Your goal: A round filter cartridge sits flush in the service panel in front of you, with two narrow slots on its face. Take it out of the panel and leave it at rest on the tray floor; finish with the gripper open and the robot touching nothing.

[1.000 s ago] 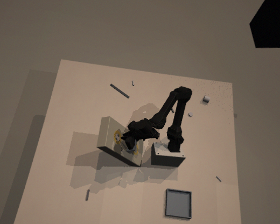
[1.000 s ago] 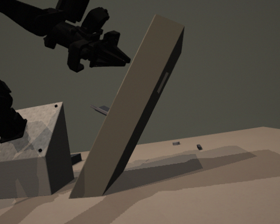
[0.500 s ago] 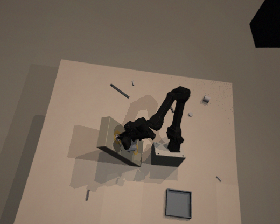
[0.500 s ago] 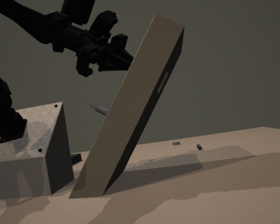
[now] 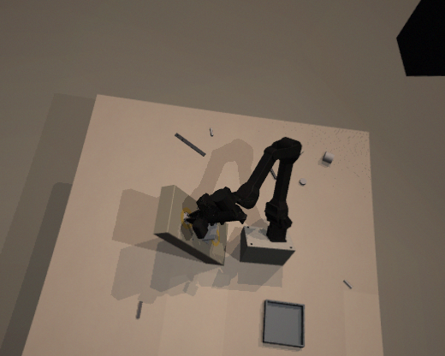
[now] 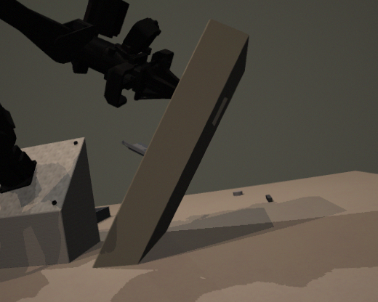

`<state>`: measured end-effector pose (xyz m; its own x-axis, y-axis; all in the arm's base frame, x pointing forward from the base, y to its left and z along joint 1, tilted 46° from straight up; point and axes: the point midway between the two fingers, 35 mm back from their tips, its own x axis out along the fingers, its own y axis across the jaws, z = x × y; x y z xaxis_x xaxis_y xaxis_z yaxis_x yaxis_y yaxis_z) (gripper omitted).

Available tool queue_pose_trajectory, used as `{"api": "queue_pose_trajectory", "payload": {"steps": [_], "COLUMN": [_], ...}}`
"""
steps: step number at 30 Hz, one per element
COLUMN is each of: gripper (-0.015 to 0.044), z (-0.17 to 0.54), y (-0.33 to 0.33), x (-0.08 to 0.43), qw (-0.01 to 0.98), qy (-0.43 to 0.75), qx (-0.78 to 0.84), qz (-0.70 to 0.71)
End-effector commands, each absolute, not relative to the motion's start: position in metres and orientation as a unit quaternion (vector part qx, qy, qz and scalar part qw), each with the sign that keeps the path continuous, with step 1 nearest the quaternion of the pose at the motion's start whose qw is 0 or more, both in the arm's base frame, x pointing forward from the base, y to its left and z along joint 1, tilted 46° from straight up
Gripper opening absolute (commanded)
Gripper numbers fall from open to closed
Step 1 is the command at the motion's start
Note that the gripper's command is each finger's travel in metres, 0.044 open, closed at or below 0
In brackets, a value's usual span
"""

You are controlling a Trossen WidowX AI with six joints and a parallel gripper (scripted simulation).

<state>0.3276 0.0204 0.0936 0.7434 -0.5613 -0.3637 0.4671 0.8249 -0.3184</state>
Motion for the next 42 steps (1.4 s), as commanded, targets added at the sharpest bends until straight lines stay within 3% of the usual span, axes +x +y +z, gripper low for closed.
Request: {"api": "queue_pose_trajectory", "payload": {"steps": [1, 42], "gripper": [0.0115, 0.0115], "z": [0.0892, 0.0937], "y": [0.0198, 0.0211], "x": [0.3250, 0.3285], "qw": [0.927, 0.927], "qy": [0.232, 0.232], "qx": [-0.109, -0.109], "qz": [-0.274, -0.274]}}
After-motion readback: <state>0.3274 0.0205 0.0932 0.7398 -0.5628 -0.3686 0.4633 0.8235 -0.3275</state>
